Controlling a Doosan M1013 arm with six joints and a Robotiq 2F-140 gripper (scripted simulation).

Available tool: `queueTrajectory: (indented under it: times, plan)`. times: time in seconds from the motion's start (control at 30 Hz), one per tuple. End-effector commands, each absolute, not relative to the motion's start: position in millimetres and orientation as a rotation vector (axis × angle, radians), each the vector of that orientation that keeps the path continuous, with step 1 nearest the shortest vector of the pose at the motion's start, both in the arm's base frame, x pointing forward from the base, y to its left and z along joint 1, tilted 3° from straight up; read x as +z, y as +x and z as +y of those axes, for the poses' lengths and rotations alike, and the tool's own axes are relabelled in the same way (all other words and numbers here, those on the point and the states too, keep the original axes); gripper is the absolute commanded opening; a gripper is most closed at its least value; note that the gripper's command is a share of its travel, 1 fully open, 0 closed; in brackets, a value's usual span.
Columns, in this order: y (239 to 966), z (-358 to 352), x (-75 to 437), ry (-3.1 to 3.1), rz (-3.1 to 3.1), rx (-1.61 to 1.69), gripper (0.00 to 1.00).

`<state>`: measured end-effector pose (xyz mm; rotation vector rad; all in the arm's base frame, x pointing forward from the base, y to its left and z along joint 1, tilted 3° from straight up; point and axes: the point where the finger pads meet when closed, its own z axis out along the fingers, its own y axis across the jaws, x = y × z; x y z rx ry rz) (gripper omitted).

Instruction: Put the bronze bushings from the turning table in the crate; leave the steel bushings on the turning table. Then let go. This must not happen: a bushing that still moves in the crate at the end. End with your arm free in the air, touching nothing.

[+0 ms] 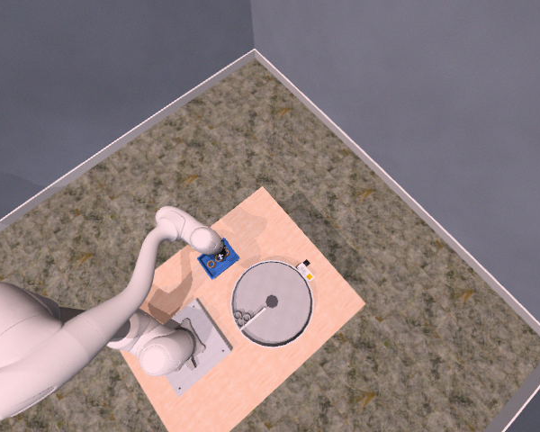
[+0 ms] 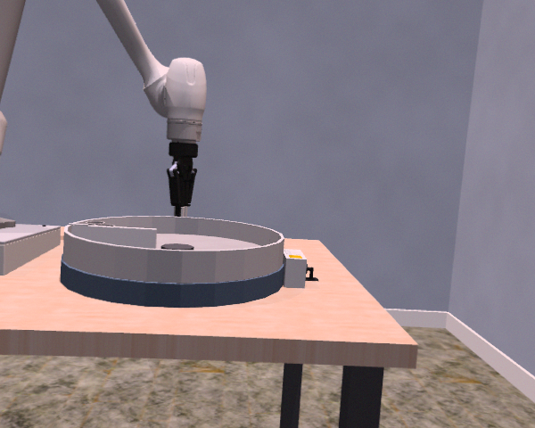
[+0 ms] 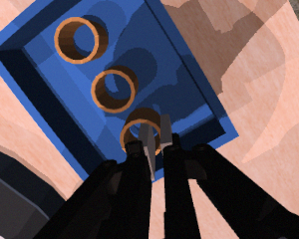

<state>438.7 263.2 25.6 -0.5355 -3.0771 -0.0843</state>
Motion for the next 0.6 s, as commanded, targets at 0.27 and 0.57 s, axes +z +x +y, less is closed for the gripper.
queueTrajectory:
  times: [0.27,0.57]
  plan:
    - [438.7,263.5,21.7,-0.536,-3.077,-0.085,0.0]
    - [438.7,263.5,21.7,-0.536,-3.077,-0.085,0.0]
